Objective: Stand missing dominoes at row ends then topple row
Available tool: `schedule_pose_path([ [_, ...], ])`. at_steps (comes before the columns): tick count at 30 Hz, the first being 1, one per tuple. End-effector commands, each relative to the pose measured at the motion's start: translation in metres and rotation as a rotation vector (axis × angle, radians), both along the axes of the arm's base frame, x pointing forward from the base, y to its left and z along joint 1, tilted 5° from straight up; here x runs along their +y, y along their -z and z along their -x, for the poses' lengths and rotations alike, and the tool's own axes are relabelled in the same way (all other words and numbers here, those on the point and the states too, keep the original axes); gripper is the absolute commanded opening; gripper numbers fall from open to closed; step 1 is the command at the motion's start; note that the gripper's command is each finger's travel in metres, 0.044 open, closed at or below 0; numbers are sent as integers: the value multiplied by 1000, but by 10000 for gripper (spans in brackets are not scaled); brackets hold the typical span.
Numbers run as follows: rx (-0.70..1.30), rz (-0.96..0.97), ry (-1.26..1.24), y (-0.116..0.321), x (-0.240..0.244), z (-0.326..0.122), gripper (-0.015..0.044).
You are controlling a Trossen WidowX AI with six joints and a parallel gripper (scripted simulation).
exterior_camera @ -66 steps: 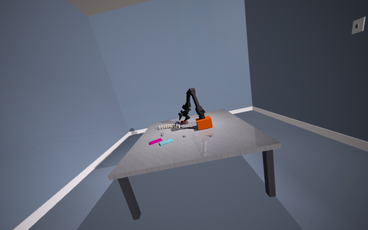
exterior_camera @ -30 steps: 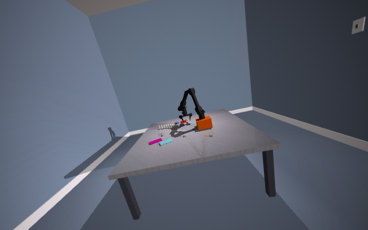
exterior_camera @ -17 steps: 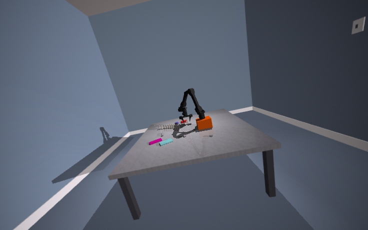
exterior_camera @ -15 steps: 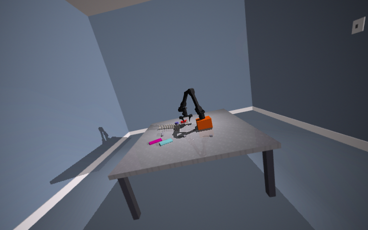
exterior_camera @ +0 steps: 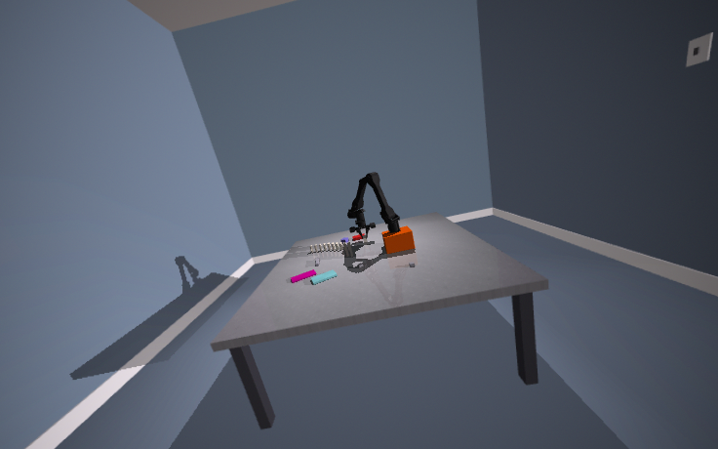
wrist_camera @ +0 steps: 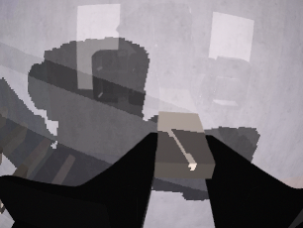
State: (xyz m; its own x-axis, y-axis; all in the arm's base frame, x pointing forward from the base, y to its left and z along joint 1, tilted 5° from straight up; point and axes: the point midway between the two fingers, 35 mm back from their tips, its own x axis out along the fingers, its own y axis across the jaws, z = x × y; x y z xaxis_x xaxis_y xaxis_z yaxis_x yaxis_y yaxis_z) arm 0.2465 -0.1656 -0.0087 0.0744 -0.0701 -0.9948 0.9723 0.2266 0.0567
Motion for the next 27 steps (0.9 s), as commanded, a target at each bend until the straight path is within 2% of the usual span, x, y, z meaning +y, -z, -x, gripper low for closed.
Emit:
schedule_pose_path([
  [1, 0, 3, 1, 0, -1, 0, 107],
  [4, 0, 3, 1, -23, -2, -3, 107],
  [10, -1, 1, 0, -123, 7, 6, 107],
  [17, 0, 1, -15, -134, 11, 8, 107],
  [19, 8, 8, -131, -133, 24, -1, 107],
  [27, 55, 61, -876, -130, 118, -45, 107],
])
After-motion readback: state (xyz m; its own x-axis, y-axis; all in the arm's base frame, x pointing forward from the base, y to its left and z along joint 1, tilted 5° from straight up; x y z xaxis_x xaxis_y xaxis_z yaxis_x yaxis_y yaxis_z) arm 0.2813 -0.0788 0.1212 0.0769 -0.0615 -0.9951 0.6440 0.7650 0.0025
